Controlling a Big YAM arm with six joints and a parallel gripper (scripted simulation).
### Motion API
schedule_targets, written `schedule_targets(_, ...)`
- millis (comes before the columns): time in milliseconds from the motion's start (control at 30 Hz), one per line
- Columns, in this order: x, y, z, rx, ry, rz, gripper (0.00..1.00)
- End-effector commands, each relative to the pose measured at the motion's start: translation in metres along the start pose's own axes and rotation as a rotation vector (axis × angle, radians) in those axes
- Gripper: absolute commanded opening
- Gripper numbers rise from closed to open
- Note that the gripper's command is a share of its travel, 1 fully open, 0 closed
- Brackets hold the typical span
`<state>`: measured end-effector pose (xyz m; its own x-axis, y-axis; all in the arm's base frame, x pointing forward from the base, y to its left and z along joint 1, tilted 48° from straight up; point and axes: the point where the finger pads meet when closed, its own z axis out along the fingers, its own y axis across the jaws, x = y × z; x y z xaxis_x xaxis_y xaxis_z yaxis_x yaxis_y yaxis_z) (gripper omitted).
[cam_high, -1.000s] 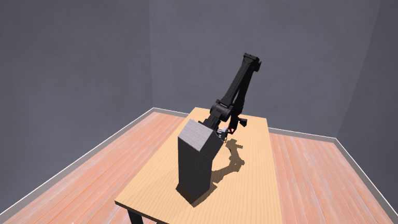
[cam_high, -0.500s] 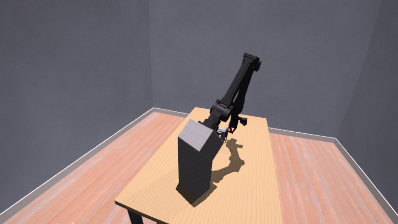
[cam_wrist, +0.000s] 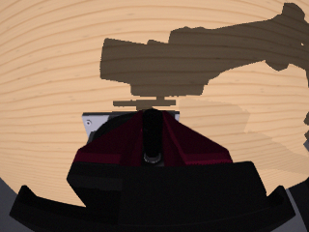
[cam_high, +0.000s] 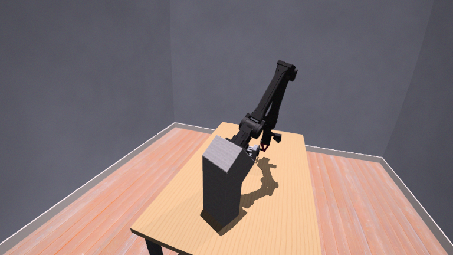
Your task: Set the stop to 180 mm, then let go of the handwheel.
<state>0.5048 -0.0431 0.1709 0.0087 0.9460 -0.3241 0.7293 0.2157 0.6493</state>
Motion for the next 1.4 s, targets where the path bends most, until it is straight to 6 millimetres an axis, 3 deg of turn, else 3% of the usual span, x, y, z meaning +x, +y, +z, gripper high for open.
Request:
schedule_targets(0, -0.003, 0.039, -0.032, -0.082, -0.004, 0.014, 0.06)
schedule_targets(1033, -0.003, 0.057, -0.036, -0.086, -0.003, 0.011, 0.06)
schedule_targets(1367, -0.004, 0.075, -0.039, -0.103, -0.006, 0.014, 0.06)
